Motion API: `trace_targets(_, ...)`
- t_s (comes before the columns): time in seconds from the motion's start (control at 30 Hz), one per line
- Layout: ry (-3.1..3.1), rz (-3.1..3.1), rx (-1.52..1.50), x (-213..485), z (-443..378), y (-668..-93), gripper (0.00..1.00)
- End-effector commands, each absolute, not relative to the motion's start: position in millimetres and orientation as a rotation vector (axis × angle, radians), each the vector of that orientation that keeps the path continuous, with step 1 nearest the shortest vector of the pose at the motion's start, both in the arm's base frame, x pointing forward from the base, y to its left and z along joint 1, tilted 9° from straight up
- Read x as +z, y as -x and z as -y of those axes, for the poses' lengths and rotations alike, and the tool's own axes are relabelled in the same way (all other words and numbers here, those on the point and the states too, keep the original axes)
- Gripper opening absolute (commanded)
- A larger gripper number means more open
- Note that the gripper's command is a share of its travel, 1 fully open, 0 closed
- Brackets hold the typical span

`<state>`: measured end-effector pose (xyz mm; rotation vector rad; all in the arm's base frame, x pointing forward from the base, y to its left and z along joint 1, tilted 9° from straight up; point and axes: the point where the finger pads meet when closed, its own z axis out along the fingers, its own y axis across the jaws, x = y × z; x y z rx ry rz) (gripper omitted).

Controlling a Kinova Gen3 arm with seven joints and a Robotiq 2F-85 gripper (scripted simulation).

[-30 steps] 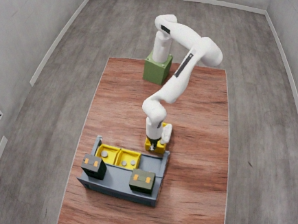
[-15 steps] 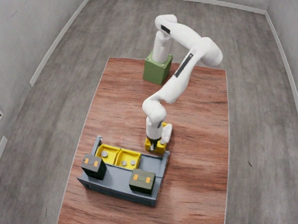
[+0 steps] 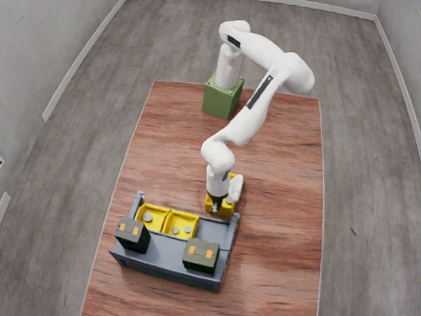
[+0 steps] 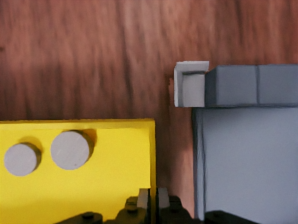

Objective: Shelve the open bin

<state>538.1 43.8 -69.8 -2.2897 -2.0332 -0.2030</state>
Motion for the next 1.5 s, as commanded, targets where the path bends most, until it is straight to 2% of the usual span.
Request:
trace_targets(0.0, 2.291, 2.034, -0.206, -68.8, -43.7, -538.8, 0.1)
trace_targets(1.47, 2.291, 2.034, -0.205, -42.0, -39.8, -537.5, 0.1)
